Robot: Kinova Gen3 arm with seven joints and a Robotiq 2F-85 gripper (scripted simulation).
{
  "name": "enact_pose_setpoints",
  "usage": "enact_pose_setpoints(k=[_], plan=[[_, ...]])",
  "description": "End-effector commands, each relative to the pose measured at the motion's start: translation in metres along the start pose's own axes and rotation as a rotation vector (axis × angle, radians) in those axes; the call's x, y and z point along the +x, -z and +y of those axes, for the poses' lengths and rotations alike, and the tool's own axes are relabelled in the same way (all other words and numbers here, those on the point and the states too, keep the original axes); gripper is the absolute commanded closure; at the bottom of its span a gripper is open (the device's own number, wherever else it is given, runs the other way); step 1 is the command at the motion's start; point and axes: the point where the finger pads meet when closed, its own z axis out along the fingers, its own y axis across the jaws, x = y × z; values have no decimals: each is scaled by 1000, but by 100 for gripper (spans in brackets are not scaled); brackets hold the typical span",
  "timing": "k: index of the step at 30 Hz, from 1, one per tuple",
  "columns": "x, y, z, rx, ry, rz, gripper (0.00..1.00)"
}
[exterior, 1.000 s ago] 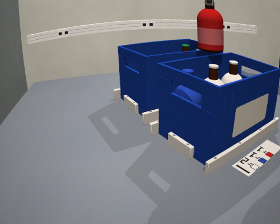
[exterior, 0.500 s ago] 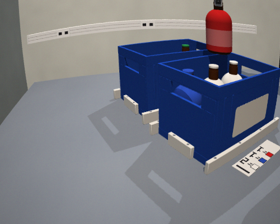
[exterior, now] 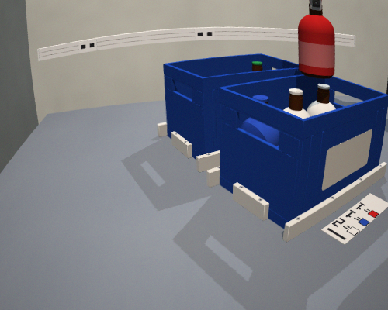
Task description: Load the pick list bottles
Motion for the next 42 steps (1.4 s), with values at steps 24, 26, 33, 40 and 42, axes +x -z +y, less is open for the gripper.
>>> enact_pose_setpoints(k=[24, 26, 33, 40, 42], plan=[[42, 0, 19, -1, 0, -1, 90], [45, 0, 21, -1, 0, -1, 90], [56, 0, 25, -1, 0, -1, 90], [67, 0, 30, -1, 0, -1, 90], [71, 0, 32, -1, 0, -1, 90]])
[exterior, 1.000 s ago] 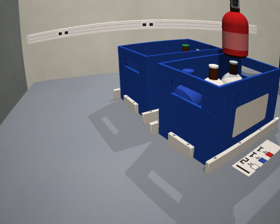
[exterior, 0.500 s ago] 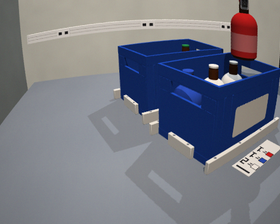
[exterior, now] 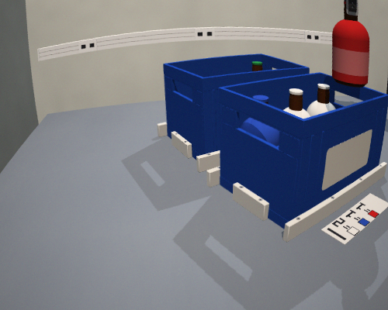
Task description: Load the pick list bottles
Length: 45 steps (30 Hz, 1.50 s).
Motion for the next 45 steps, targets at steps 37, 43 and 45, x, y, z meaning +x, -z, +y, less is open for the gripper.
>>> enact_pose_setpoints(k=[37, 43, 45], plan=[[18, 0, 8, -1, 0, -1, 90], [18, 0, 8, -1, 0, -1, 90], [18, 0, 7, -1, 0, -1, 90]])
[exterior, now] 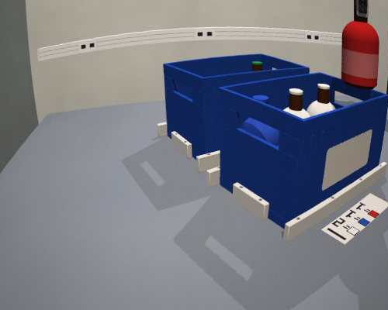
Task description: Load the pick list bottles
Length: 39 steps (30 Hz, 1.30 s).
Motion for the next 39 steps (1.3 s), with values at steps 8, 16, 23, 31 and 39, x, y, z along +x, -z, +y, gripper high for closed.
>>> enact_pose_setpoints(k=[8, 16, 23, 31, 39], plan=[[0, 0, 0, -1, 0, 0, 90], [0, -1, 0, -1, 0, 0, 90], [0, -8, 0, -1, 0, 0, 90], [0, -15, 0, -1, 0, 0, 90], [0, -22, 0, -1, 0, 0, 90]])
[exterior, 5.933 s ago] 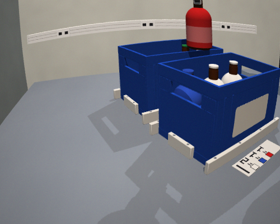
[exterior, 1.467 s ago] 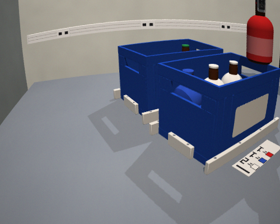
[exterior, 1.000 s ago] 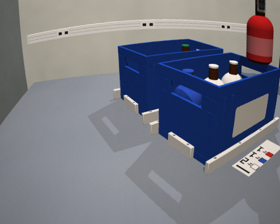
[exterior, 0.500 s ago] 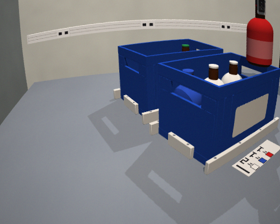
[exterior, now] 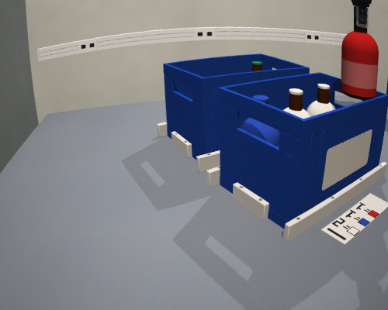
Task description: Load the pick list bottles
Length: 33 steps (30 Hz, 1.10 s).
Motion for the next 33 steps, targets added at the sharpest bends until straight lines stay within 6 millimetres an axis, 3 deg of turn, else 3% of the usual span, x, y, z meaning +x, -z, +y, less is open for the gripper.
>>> enact_pose_setpoints(k=[1, 33], plan=[[0, -3, 0, -1, 0, 0, 90], [0, -31, 0, -1, 0, 0, 90]])
